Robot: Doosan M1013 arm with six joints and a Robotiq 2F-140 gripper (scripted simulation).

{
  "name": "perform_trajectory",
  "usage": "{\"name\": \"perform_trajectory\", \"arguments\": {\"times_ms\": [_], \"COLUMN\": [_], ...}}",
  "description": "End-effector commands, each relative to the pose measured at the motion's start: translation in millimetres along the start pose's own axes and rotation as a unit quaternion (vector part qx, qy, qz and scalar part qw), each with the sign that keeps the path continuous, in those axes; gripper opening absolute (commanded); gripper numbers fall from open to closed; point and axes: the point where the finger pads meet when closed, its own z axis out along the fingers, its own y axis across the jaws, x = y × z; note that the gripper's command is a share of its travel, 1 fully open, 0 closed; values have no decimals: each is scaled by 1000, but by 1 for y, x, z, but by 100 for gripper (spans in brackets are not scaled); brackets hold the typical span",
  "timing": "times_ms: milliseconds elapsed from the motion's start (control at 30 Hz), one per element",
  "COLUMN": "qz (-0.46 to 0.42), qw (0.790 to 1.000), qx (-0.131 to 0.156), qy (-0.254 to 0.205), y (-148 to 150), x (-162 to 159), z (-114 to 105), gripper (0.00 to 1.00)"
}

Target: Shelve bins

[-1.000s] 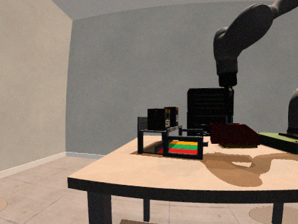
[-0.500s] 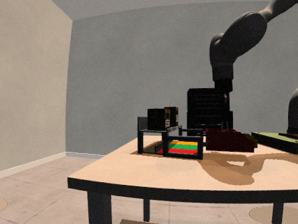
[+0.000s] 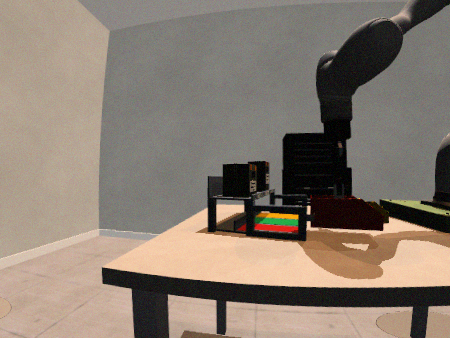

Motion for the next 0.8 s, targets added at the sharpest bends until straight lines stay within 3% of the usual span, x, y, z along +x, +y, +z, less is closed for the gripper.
{"name": "perform_trajectory", "arguments": {"times_ms": [0, 467, 767], "qz": [0, 0, 0], "qw": [1000, 1000, 999], "qx": [0, 0, 0], "qy": [0, -18, -53], "y": [0, 0, 0], "x": [0, 2, 5], "z": [0, -2, -5], "gripper": [10, 10, 10]}}
